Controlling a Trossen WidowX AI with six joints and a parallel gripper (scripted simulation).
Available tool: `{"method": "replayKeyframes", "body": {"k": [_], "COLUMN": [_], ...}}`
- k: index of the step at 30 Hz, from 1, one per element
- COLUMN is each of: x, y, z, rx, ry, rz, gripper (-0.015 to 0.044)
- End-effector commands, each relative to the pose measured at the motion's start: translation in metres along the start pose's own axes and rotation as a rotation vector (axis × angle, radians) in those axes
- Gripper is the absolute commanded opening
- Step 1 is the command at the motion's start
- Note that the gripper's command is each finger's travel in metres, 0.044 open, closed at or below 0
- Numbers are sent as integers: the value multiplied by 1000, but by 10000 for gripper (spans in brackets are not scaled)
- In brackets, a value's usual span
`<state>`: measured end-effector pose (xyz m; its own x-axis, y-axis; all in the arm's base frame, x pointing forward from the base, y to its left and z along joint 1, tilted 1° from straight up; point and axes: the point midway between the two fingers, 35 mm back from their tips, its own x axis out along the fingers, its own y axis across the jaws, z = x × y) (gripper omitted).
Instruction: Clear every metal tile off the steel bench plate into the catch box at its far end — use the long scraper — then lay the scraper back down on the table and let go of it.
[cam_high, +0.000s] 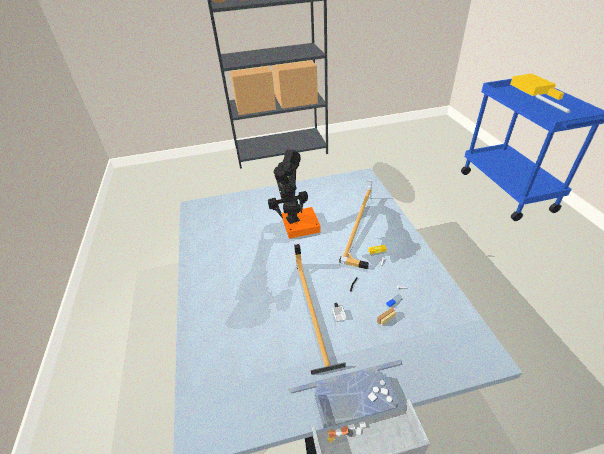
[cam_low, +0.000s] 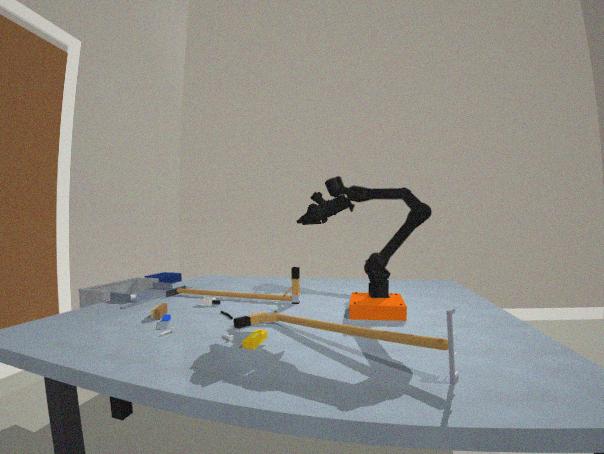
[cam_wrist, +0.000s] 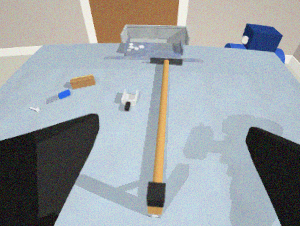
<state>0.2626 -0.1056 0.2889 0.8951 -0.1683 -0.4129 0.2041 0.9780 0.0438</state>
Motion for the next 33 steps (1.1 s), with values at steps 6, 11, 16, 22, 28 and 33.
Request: {"method": "replayKeyframes", "body": {"k": [6,11,16,22,28,33], "x": [-55,-77,-76,-76,-76,-76], "y": [11,18,19,19,19,19], "z": [47,61,62,62,62,62], "rx": [-36,-59,-54,-54,-54,-54], "ry": [-189,-254,-256,-256,-256,-256], "rz": [19,24,22,22,22,22], "gripper": [440,440,440,440,440,440]}}
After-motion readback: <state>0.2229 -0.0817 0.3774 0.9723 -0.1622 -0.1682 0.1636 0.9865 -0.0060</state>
